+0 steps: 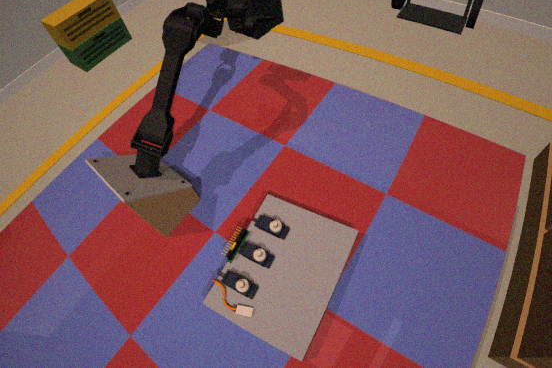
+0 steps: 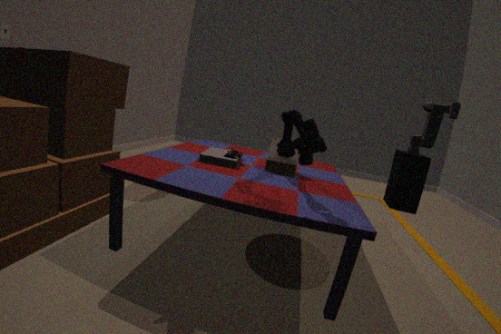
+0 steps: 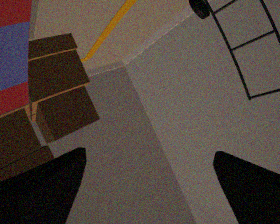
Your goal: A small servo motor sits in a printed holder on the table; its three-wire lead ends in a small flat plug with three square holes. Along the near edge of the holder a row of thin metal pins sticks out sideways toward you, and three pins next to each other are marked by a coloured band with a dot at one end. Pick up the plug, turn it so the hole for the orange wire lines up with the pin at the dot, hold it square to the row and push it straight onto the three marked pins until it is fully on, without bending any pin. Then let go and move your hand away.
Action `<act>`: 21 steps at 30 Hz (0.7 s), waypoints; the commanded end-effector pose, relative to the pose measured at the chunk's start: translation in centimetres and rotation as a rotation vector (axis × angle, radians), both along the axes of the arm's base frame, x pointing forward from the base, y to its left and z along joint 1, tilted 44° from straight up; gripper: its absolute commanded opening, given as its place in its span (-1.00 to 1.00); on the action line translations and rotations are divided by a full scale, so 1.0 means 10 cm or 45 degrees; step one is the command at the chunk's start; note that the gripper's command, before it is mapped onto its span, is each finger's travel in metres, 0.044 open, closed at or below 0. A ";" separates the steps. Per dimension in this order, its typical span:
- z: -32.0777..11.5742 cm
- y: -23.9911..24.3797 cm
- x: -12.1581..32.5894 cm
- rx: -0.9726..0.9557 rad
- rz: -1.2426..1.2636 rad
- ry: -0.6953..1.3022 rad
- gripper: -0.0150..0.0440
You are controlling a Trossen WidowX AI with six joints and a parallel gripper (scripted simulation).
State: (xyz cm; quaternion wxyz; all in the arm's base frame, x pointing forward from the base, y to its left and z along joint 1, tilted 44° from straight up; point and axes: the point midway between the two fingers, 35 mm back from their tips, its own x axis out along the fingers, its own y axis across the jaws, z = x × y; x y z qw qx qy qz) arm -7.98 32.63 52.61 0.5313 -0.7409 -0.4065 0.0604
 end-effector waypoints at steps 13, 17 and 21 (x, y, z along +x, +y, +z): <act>0.04 0.02 0.27 -0.110 -0.143 -0.172 -0.10; 0.06 0.03 0.40 -0.180 -0.217 -0.261 -0.10; 0.07 0.04 0.55 -0.246 -0.299 -0.352 -0.10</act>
